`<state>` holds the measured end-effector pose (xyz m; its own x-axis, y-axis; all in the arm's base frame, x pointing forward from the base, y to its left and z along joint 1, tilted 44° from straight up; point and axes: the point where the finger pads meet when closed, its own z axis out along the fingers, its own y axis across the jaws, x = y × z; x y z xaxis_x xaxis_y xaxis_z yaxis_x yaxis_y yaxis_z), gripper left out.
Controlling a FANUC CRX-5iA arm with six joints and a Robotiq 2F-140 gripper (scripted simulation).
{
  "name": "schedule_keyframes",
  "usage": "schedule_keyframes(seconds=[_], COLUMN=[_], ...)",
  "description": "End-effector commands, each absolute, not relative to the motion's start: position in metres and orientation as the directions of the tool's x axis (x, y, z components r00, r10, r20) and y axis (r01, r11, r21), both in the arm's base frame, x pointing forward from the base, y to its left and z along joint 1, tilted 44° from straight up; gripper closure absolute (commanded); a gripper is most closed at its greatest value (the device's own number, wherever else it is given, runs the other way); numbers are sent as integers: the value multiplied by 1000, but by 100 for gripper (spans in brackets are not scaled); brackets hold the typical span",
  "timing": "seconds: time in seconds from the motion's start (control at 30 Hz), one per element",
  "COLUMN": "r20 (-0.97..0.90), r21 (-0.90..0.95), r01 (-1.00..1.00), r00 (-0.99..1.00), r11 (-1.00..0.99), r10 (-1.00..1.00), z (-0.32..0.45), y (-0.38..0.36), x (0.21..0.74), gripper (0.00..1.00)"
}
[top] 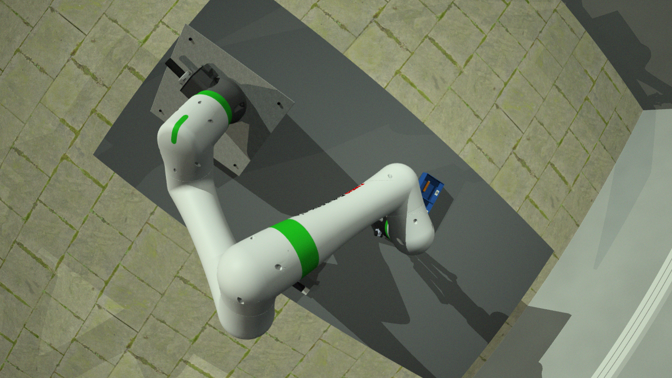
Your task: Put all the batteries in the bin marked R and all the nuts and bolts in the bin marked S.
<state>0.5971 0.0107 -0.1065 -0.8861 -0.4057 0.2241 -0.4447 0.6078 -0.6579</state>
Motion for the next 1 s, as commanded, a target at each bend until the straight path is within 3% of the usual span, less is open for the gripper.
schedule_keyframes(seconds=[0.0,0.9,0.97], r20=[226,226,290], r21=[-658,-658,-632], r01=[-445,-445,-531], r00=[-886,-886,-838], r11=[608,608,565], r10=[-404,-404,-463], z=[-121,-195,-202], y=[29,120,128], x=[611,679,685], gripper=[85,85,85])
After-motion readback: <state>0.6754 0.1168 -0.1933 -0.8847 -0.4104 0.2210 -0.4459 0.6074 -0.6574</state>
